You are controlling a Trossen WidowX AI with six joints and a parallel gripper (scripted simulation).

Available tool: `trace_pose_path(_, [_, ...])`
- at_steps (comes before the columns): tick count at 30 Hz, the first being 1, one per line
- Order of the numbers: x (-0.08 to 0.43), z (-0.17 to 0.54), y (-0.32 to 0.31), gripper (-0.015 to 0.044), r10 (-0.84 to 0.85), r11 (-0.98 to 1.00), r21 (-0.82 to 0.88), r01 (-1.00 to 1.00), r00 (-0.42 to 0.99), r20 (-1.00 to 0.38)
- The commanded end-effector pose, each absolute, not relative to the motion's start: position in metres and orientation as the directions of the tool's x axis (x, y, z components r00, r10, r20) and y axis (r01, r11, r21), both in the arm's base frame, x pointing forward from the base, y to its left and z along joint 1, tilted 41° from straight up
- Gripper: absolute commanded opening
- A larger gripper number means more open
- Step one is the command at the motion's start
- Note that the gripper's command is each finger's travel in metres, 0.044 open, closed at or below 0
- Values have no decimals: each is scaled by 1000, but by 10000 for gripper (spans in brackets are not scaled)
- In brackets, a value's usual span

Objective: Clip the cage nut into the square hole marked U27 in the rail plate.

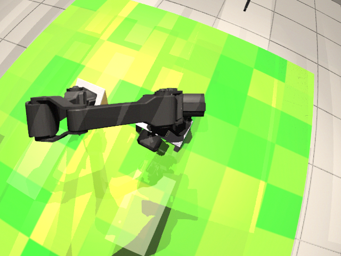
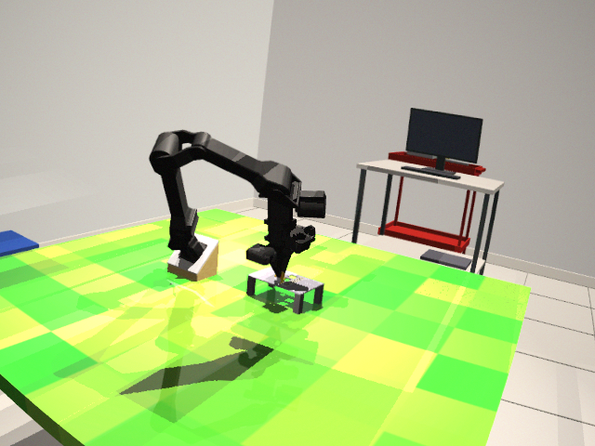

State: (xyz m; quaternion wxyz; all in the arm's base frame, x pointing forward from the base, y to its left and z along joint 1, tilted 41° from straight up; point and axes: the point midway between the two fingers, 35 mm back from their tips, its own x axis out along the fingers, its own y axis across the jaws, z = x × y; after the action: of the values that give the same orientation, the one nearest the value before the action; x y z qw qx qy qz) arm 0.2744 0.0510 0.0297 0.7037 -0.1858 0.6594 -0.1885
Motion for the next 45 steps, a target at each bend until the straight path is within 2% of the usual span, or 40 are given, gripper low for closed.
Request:
trace_pose_path(1, [274,29,50,32,-499,866,-499,17,57,-865])
trace_pose_path(45, [274,30,46,32,-436,900,-436,12,58,-898])
